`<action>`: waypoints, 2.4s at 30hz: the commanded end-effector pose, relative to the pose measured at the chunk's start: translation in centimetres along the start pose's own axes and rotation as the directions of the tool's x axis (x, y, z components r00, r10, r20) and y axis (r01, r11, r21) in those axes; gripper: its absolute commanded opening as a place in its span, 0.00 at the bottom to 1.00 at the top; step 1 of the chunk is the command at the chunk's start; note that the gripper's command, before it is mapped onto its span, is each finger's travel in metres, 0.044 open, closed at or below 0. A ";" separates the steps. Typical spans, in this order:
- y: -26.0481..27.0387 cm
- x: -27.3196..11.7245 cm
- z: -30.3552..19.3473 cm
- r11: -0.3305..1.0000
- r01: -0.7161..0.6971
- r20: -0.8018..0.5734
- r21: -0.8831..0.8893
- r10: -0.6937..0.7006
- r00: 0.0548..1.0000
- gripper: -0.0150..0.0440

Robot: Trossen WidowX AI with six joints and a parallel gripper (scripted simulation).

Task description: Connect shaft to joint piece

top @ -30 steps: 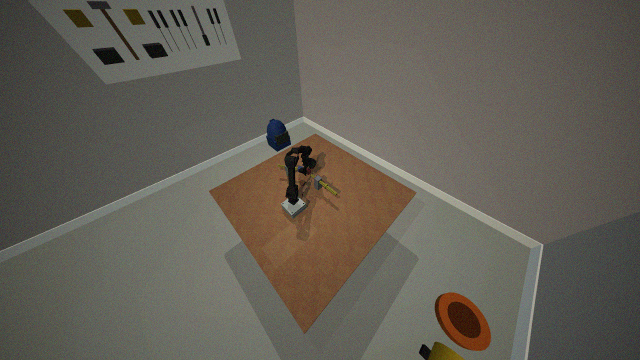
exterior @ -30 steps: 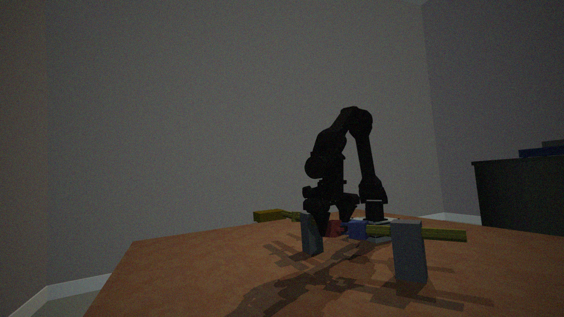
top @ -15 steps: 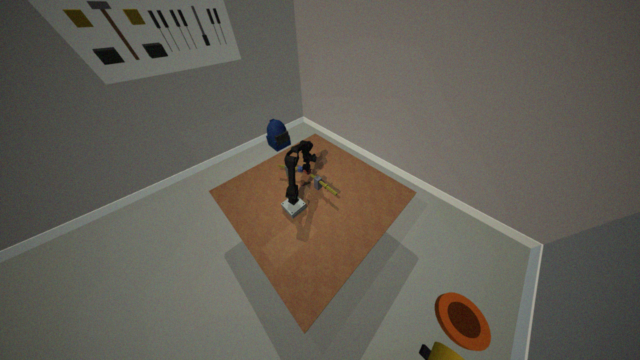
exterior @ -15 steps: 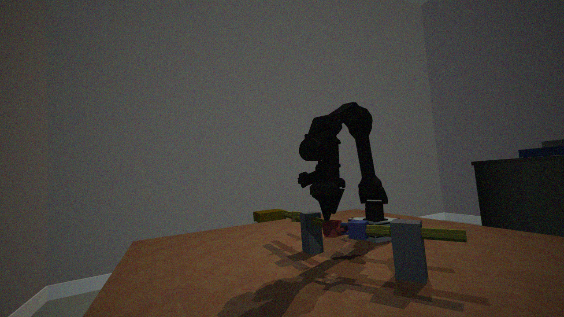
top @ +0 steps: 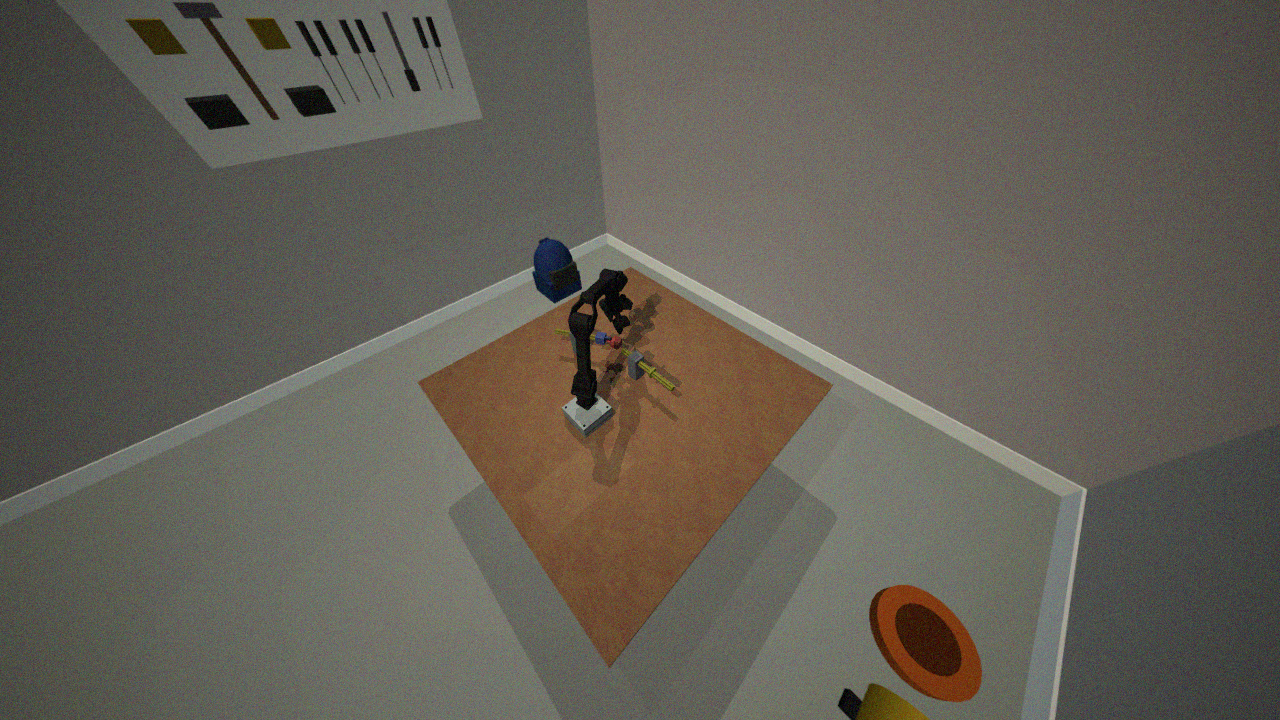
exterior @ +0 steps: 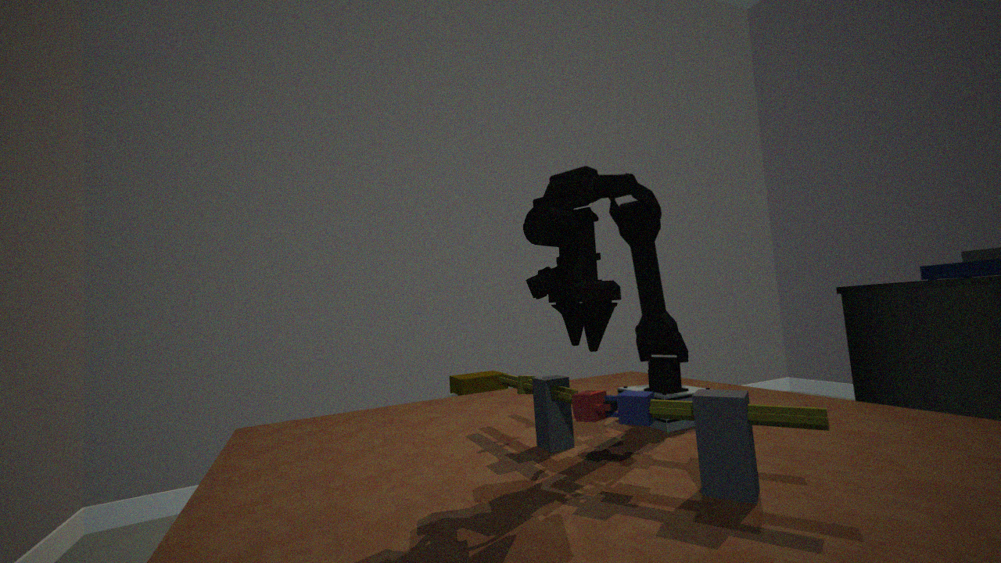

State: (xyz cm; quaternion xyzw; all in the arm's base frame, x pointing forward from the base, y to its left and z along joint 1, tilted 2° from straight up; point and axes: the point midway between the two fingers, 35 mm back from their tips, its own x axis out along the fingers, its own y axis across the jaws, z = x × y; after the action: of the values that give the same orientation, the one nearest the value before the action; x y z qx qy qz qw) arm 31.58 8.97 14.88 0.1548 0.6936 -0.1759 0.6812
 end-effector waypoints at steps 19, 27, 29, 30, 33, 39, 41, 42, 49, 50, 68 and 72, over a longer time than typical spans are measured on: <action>-1.1 -0.2 0.2 0.956 -0.032 -0.007 -0.292 0.031 0.999 1.00; -1.2 0.1 0.2 0.991 -0.042 -0.014 -0.124 0.041 0.999 1.00; -1.2 0.2 0.2 0.997 -0.046 -0.017 -0.061 0.045 0.999 1.00; -1.2 0.3 0.2 0.998 -0.047 -0.018 -0.030 0.046 0.999 1.00; -1.2 0.5 0.3 0.997 -0.050 -0.022 0.064 0.052 0.998 1.00; -1.3 0.8 0.3 0.967 -0.054 -0.030 0.249 0.063 0.998 1.00; -1.3 0.9 0.3 0.949 -0.054 -0.033 0.309 0.067 0.997 1.00; -1.3 1.0 0.3 0.939 -0.053 -0.034 0.339 0.069 0.997 1.00; -1.3 1.4 0.3 0.843 -0.046 -0.043 0.536 0.082 0.996 1.00; -1.3 1.4 0.3 0.826 -0.045 -0.044 0.562 0.084 0.996 1.00; -1.4 2.1 0.4 0.577 -0.014 -0.058 0.817 0.106 0.993 1.00; -1.3 3.2 0.5 0.577 -0.014 -0.058 0.816 0.106 0.993 1.00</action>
State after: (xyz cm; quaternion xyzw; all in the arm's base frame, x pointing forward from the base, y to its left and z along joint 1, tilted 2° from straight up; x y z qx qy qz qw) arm 31.37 7.45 12.53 0.4790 0.5634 -0.4400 0.5094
